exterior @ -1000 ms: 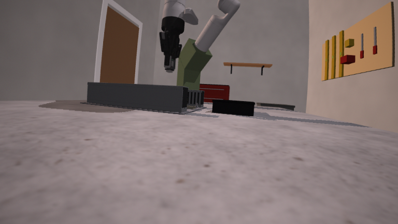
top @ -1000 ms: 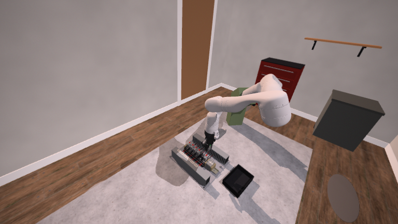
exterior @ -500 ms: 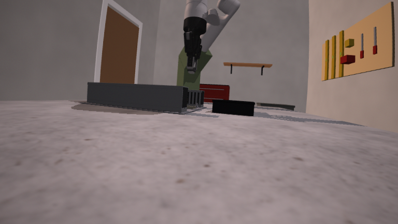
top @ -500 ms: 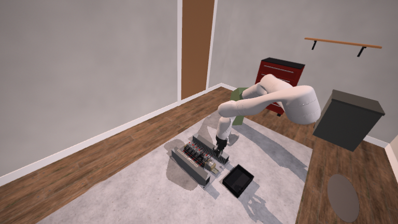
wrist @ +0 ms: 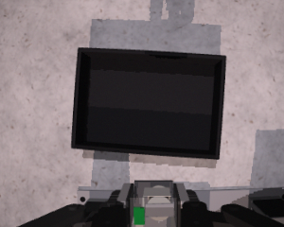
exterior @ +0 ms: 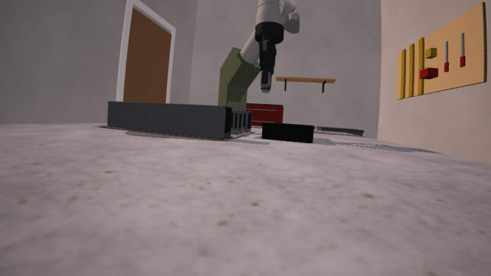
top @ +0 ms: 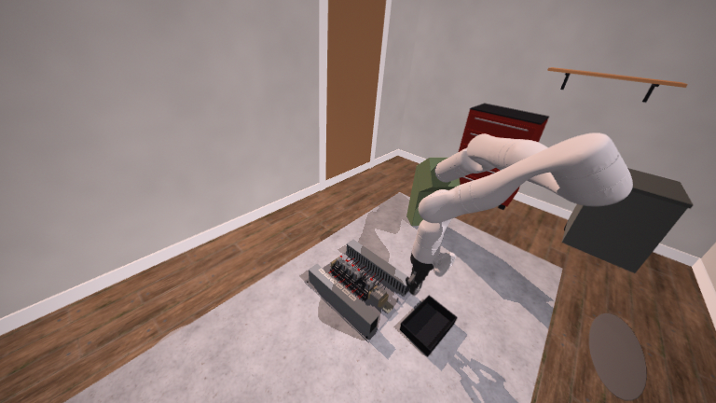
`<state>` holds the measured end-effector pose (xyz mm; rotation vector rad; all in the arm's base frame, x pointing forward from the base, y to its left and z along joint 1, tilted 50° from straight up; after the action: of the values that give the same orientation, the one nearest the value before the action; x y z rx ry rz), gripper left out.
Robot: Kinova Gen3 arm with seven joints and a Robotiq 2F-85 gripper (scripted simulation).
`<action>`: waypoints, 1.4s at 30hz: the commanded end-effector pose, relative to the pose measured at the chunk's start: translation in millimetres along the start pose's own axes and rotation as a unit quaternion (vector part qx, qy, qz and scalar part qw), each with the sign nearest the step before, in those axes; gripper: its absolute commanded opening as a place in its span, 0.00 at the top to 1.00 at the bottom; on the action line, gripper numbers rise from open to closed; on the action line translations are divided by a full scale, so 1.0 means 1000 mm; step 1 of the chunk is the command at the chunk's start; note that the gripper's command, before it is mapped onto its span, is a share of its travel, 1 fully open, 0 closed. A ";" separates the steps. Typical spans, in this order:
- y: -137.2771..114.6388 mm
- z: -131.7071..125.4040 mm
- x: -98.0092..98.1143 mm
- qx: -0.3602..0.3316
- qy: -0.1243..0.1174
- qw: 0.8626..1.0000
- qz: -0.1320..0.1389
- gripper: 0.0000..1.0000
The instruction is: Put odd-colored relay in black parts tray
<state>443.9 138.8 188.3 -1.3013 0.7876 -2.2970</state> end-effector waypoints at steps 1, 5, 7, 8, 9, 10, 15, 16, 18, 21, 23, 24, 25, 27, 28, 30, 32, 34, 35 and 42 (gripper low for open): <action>-0.021 -0.003 0.001 0.000 0.003 1.000 0.004 1.00; -0.036 -0.007 0.001 0.000 0.003 1.000 0.004 1.00; -0.043 -0.008 0.001 0.000 0.003 1.000 0.004 1.00; -0.046 -0.009 0.001 0.000 0.002 1.000 0.004 1.00; -0.049 -0.010 0.001 0.000 0.003 1.000 0.004 1.00; -0.051 -0.010 0.001 0.000 0.003 1.000 0.004 1.00; -0.058 -0.012 0.001 0.000 0.003 1.000 0.004 1.00; -0.059 -0.013 0.001 0.000 0.003 1.000 0.004 1.00; -0.063 -0.013 0.001 0.000 0.002 1.000 0.004 1.00; -0.066 -0.014 0.001 0.000 0.002 1.000 0.004 1.00; -0.067 -0.015 0.001 0.000 0.003 1.000 0.004 1.00; -0.068 -0.015 0.001 0.000 0.003 1.000 0.004 1.00; -0.068 -0.015 0.001 0.000 0.003 1.000 0.004 1.00; -0.069 -0.015 0.001 0.000 0.003 1.000 0.004 1.00; -0.069 -0.015 0.001 0.000 0.003 1.000 0.004 1.00; -0.069 -0.015 0.001 0.000 0.003 1.000 0.004 1.00; -0.069 -0.015 0.001 0.000 0.003 1.000 0.004 1.00; -0.069 -0.015 0.001 0.000 0.003 1.000 0.004 1.00; -0.069 -0.015 0.001 0.000 0.003 1.000 0.004 1.00; -0.069 -0.015 0.001 0.000 0.003 1.000 0.004 1.00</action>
<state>425.7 196.0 225.6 -1.2898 0.7727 -2.2901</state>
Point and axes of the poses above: the point where the finger pads meet when closed, its own x axis back along the fingers, its own z axis across the jaws, y = z × x, the point moved 2 cm from there along x, back along the fingers, and after that the axes turned 5 degrees about -x, right-handed, at the moved point
